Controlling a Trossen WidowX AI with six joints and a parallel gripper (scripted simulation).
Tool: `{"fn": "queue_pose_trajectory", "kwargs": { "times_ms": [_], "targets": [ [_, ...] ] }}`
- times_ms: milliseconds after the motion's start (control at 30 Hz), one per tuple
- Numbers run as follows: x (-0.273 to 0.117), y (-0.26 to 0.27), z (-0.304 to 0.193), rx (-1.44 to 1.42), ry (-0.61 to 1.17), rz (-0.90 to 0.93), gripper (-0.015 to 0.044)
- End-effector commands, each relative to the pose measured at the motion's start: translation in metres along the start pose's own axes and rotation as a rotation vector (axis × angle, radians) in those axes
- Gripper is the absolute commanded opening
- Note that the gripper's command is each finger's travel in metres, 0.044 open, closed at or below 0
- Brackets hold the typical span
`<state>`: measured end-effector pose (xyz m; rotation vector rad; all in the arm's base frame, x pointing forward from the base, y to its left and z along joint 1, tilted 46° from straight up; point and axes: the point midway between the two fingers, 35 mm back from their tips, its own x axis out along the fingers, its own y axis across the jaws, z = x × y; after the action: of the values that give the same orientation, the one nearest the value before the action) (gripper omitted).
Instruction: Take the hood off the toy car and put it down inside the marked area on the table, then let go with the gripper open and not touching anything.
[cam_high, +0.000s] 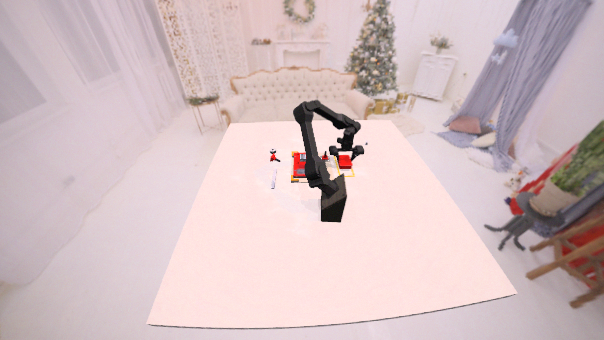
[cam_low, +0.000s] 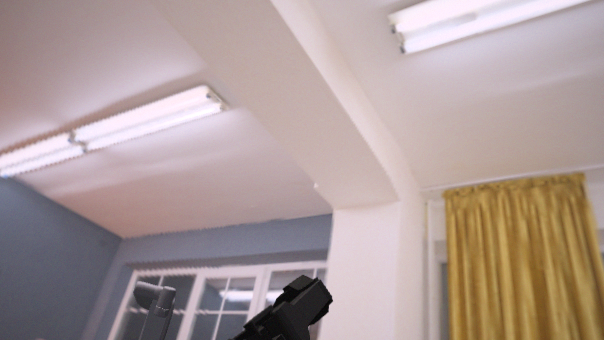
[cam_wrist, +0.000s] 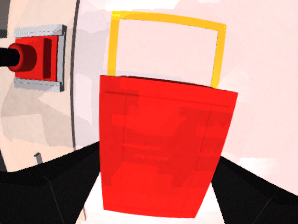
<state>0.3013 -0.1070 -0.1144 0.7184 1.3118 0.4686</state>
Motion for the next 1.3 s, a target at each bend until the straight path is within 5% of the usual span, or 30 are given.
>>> {"fn": "queue_pose_trajectory", "kwargs": {
  "times_ms": [0, 767, 1267],
  "targets": [
    [0.002, 0.000, 0.000, 0.007, -0.002, 0.004, 0.0000],
    [0.013, 0.001, 0.000, 0.007, -0.002, 0.005, 0.0000],
    [0.012, 0.000, 0.000, 0.000, 0.000, 0.001, 0.0394]
  ]
}}
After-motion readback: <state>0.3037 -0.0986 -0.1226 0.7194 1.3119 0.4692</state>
